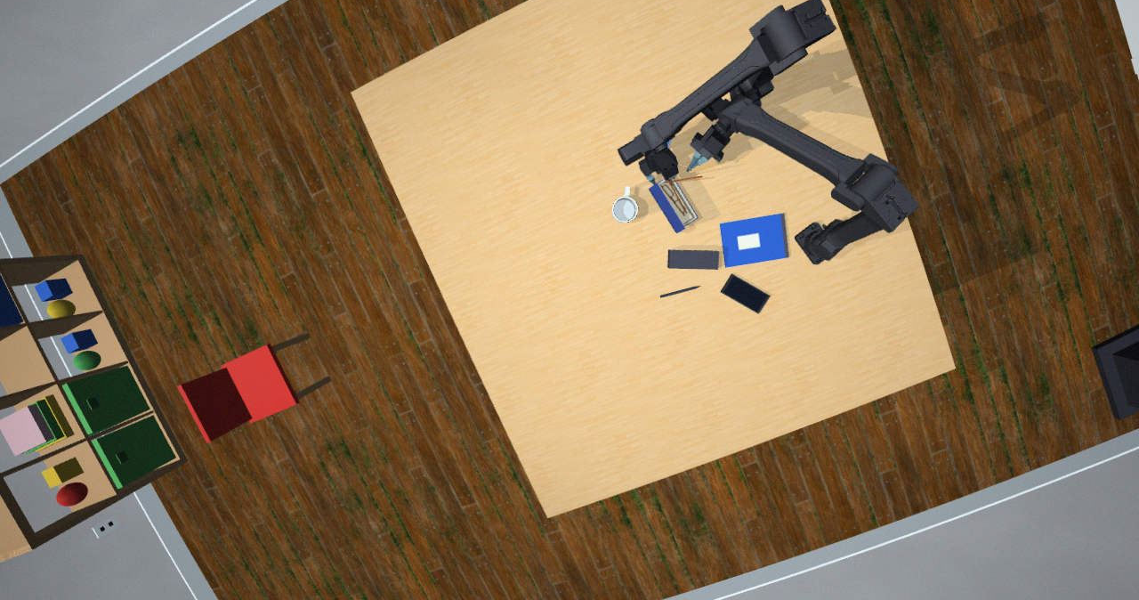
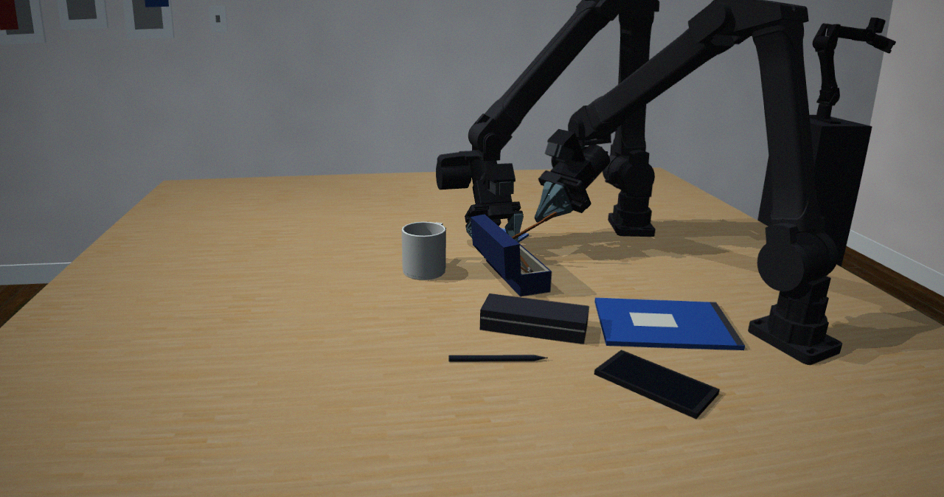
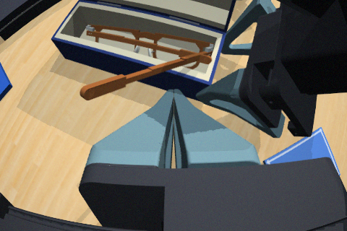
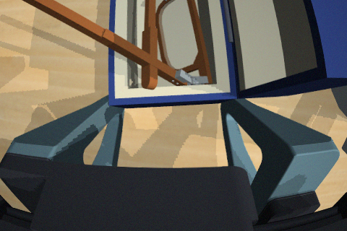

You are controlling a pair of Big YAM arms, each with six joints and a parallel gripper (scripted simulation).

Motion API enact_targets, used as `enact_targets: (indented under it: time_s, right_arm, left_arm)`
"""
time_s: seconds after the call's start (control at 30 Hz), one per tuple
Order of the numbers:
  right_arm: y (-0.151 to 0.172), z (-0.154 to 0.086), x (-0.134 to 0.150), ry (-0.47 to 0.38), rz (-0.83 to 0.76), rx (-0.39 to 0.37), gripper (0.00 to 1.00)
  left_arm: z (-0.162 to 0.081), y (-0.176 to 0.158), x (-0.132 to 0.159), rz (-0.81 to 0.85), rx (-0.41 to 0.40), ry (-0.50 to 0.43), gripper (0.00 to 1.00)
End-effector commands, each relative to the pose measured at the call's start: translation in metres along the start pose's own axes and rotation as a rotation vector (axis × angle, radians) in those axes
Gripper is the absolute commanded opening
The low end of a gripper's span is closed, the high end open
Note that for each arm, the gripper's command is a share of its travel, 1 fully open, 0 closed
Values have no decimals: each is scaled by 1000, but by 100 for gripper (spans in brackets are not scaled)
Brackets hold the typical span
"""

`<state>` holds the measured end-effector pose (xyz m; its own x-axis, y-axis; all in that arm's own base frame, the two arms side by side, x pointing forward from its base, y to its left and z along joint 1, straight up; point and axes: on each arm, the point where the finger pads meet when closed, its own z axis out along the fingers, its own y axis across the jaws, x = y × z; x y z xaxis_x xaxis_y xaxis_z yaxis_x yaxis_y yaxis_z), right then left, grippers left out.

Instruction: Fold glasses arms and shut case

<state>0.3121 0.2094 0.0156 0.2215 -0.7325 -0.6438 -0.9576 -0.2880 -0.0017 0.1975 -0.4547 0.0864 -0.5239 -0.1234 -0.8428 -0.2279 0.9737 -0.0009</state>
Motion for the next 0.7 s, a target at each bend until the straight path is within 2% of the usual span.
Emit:
enact_targets:
  time_s: [0.0,0.1,0.13,0.17,0.67]
  right_arm:
    - [5,-1,9,8,55,-8,57]
    - [5,-1,9,8,55,-8,57]
    - [5,-1,9,8,55,-8,57]
    - [5,-1,9,8,55,-8,57]
    - [5,-1,9,8,55,-8,57]
  left_arm:
    - [-3,0,-14,1,19,14,0]
    - [-2,0,-14,2,21,17,0]
    - [-10,-9,-18,-12,41,22,0]
    - [-1,2,-13,9,22,22,0]
    - [1,5,-15,26,48,68,0]
